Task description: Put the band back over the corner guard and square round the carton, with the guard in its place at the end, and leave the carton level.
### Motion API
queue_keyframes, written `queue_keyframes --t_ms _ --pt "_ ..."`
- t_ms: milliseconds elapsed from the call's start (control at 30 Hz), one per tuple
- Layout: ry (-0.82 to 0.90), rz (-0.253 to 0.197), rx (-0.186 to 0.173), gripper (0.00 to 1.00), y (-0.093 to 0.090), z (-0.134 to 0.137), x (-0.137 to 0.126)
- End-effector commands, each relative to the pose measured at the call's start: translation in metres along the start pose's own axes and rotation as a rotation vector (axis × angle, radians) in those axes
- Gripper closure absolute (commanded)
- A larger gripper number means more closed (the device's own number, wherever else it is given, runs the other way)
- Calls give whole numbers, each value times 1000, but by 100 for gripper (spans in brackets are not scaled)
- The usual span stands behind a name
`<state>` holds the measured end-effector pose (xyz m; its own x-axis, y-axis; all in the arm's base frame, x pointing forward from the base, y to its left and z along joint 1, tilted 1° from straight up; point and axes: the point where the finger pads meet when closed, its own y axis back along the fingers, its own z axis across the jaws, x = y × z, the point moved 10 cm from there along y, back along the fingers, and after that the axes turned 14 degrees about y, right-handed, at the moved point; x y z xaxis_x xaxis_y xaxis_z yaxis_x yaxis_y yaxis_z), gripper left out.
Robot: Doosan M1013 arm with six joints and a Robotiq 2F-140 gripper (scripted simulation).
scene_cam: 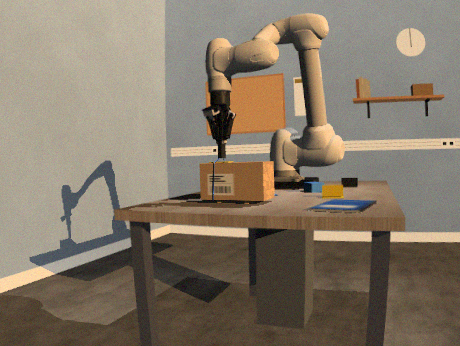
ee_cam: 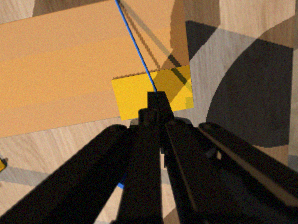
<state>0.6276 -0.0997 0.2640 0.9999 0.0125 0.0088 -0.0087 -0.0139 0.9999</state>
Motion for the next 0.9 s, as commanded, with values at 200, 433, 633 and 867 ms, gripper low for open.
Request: queue_keyframes --t_ms 200,433,633,867 --pt "0 1 0 90 -3 0 0" --pt "0 1 0 90 -9 0 0" --pt "0 1 0 90 -10 0 0" --pt "0 1 0 90 -10 0 0"
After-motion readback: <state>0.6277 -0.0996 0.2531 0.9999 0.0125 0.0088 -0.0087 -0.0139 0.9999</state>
